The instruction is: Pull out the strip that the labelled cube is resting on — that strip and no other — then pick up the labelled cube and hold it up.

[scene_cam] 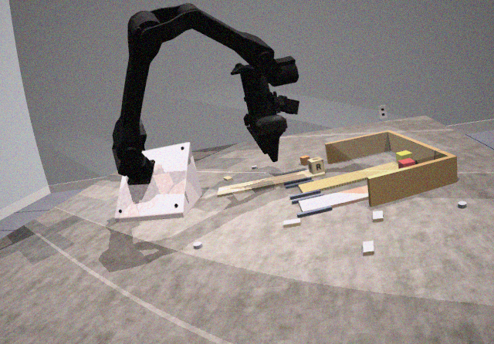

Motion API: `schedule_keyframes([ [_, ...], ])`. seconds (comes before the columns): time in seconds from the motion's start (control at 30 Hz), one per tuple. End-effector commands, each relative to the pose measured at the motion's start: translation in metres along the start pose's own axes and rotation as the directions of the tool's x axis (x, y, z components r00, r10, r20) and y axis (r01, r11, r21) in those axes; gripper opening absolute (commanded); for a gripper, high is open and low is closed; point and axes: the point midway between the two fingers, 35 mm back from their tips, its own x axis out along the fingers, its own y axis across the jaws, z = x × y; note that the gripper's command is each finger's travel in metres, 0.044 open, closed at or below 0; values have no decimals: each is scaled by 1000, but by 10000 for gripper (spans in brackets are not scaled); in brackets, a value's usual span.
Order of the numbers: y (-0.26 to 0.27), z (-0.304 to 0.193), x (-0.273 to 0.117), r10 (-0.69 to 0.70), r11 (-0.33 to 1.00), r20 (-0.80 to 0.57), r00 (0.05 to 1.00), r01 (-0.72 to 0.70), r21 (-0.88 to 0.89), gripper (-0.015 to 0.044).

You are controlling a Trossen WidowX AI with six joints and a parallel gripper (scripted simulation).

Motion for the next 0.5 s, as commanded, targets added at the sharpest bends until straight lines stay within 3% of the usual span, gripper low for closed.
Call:
schedule_keyframes([
  [0.0,-3,15,-1,-5,1000,-3,1000,5,-6,440],
  [0.47,-13,70,-7,-5,1000,0,1000,5,-4,440],
])
